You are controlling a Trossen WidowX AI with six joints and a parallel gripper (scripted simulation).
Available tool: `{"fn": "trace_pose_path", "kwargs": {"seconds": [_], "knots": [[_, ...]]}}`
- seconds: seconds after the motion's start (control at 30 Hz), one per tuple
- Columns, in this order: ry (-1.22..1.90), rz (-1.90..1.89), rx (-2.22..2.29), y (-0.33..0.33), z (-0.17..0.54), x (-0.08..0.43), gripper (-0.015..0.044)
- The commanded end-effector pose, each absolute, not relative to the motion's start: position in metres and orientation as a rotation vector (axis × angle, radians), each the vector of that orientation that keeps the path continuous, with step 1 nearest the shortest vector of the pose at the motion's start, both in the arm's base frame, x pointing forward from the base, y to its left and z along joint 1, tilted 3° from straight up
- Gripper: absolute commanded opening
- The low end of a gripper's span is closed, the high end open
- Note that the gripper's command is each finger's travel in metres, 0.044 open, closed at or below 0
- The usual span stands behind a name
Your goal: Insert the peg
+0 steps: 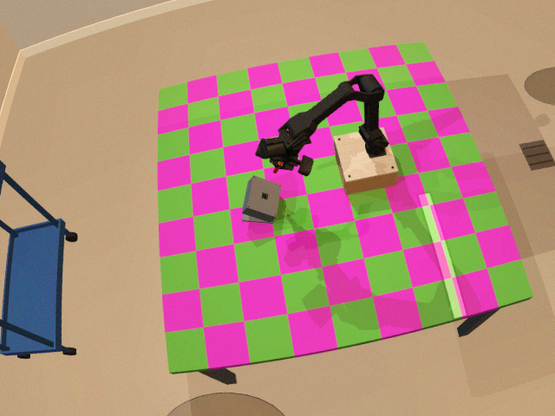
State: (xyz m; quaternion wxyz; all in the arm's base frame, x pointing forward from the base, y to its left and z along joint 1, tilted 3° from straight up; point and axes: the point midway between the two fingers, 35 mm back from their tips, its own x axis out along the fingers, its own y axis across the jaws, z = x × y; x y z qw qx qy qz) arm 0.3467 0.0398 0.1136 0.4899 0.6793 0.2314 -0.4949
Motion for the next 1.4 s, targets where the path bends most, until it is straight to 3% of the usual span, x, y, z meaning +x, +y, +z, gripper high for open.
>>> {"fn": "trace_pose_path", "kwargs": {"seconds": [0.0, 1.37], "knots": [[0.553, -1.174, 1.655, 0.046, 0.118, 0.347, 0.0000], [0.568, -1.005, 1.634, 0.099, 0.128, 0.349, 0.0000]]}}
